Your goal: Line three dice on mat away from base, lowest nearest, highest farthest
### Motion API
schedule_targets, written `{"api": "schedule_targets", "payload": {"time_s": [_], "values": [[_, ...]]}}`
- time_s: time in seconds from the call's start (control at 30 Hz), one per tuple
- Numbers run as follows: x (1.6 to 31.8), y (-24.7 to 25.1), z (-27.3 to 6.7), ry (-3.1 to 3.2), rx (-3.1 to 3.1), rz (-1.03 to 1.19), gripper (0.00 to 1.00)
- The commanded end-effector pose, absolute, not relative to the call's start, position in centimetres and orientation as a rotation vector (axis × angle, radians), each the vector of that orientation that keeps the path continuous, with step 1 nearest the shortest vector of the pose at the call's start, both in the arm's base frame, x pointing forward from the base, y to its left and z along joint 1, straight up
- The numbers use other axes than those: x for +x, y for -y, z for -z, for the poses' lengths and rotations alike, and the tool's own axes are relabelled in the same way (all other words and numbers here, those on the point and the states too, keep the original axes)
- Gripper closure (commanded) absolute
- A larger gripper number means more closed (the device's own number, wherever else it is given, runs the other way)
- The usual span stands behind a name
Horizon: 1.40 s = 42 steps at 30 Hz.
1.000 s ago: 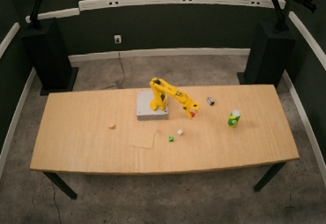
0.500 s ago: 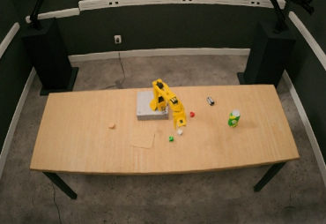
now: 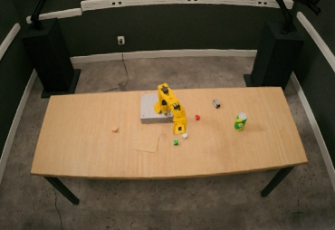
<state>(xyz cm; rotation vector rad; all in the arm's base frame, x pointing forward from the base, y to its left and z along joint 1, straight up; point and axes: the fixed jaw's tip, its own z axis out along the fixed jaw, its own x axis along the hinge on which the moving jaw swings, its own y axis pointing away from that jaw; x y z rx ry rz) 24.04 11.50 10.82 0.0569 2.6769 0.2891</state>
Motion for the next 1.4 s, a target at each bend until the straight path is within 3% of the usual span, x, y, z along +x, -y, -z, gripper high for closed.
{"api": "schedule_targets", "payload": {"time_s": [0.0, 0.7, 1.37], "values": [[24.1, -11.3, -10.3, -2.703, 0.077, -0.277, 0.69], [21.3, -10.1, -0.1, -3.126, 0.09, -0.011, 0.69], [21.0, -9.6, 0.5, -3.161, 0.111, 0.016, 0.69]]}}
